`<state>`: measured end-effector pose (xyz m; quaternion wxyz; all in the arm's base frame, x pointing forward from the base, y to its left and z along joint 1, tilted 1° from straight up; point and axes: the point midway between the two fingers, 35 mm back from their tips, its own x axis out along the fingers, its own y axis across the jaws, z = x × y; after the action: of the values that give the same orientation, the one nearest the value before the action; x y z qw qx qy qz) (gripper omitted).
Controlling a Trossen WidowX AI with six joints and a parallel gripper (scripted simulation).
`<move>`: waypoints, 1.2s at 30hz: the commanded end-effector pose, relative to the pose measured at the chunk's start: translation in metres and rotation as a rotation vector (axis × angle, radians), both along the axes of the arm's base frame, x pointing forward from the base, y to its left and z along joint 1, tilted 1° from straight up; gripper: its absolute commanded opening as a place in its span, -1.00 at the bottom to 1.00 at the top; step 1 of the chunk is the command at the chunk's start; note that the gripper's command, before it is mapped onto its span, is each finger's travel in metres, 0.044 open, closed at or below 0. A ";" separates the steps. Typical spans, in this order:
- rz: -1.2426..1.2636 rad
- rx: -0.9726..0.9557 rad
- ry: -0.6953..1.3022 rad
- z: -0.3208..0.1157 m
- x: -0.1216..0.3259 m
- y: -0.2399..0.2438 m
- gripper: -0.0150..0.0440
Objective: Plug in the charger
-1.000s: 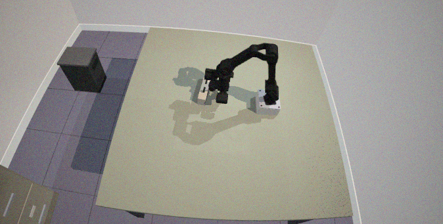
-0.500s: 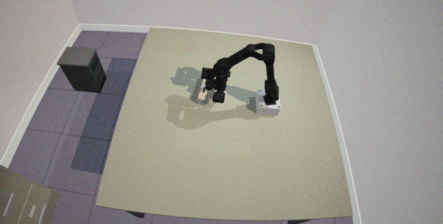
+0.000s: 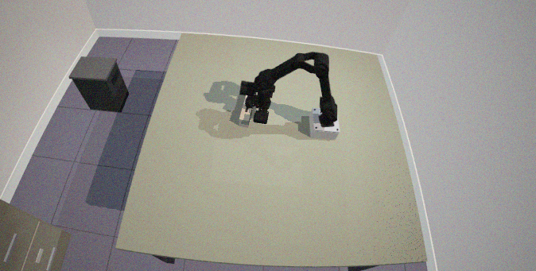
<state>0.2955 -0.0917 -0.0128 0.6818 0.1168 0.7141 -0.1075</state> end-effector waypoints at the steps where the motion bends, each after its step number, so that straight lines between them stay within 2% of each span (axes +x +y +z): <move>1: -0.010 0.003 -0.003 0.000 0.006 -0.001 -0.49; 36: -0.011 0.003 -0.003 0.001 0.011 -0.002 -0.49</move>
<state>0.3051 -0.0940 -0.0125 0.6818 0.1192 0.7133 -0.1097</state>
